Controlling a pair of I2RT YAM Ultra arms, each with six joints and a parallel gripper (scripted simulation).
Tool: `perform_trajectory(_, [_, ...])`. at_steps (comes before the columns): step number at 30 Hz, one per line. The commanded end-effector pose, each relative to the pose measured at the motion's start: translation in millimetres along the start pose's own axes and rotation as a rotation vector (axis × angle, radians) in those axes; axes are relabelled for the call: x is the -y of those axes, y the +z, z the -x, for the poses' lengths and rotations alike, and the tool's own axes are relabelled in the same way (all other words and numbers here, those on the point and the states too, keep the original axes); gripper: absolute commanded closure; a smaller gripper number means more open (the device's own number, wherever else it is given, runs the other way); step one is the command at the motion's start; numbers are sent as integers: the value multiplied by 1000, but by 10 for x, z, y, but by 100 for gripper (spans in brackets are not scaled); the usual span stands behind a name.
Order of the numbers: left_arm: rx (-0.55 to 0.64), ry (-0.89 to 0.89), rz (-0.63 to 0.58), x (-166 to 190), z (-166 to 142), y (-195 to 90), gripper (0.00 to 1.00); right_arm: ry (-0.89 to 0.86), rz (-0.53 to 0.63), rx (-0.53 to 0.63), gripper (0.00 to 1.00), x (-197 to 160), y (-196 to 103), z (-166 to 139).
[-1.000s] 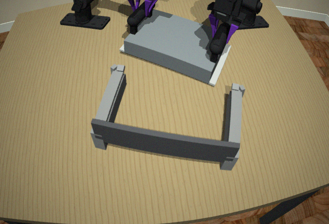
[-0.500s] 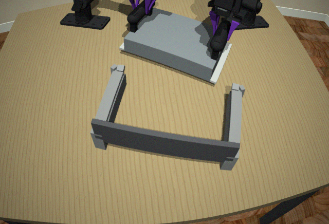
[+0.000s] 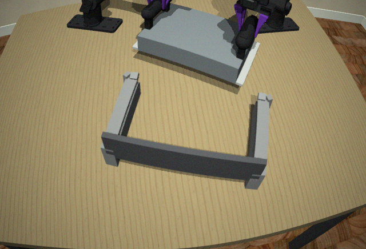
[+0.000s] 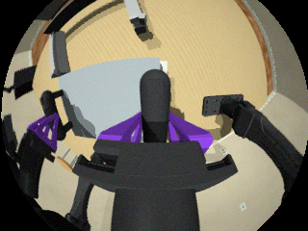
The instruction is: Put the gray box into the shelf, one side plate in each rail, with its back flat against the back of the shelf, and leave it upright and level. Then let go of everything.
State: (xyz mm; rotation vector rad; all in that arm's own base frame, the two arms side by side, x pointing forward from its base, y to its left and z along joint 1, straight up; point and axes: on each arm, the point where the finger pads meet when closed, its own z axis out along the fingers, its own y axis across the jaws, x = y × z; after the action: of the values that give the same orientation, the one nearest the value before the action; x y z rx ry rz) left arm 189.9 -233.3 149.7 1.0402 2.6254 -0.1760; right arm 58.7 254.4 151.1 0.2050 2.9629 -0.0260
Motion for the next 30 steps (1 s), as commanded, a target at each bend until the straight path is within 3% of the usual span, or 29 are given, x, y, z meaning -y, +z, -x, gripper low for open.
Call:
perform_trajectory(1, [139, 23, 17, -16, 299, -424, 84, 19, 109, 72, 84, -99, -412, 161])
perform_trajectory(5, [181, -24, 18, -53, 405, -450, 84, 20, 141, 72, 84, -193, -425, 261])
perform_trajectory(9, [180, -60, 23, -38, 301, -399, 84, -21, 177, 76, 84, -285, -422, 277])
perform_trajectory(30, [179, -115, 39, -119, 254, -433, 84, -67, 173, 82, 84, -310, -422, 373])
